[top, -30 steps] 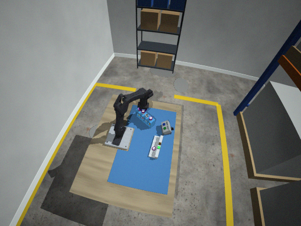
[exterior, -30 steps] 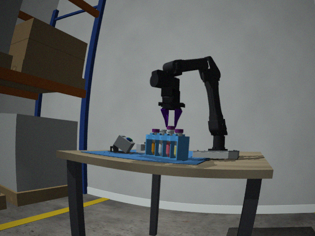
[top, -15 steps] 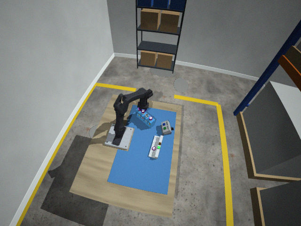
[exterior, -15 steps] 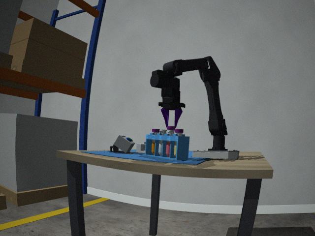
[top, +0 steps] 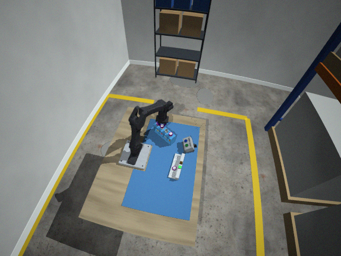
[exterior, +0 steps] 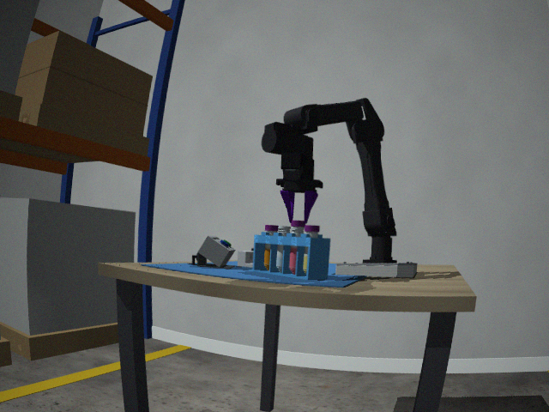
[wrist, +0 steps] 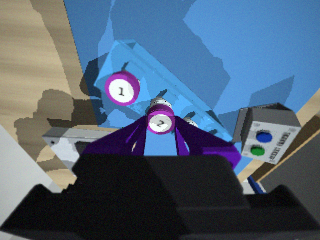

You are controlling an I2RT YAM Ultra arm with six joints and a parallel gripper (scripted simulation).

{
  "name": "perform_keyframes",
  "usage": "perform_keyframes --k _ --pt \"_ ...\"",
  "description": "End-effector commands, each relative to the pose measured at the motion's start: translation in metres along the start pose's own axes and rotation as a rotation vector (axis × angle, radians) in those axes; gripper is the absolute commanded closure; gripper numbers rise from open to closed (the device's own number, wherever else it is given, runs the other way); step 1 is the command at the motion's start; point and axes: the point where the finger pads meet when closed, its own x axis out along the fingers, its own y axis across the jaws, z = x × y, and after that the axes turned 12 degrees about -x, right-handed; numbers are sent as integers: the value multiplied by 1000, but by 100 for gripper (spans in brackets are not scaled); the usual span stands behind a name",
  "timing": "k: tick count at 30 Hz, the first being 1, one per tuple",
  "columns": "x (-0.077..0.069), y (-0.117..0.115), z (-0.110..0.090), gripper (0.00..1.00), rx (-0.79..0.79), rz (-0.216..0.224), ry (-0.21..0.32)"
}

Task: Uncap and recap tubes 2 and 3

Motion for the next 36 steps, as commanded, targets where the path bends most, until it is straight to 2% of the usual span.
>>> perform_keyframes --k 1,19,36 --pt "-4 -3 3 100 1 -15 -14" --pt "-4 -3 3 100 1 -15 -14" --pt "3 -3 3 100 1 -15 -14"
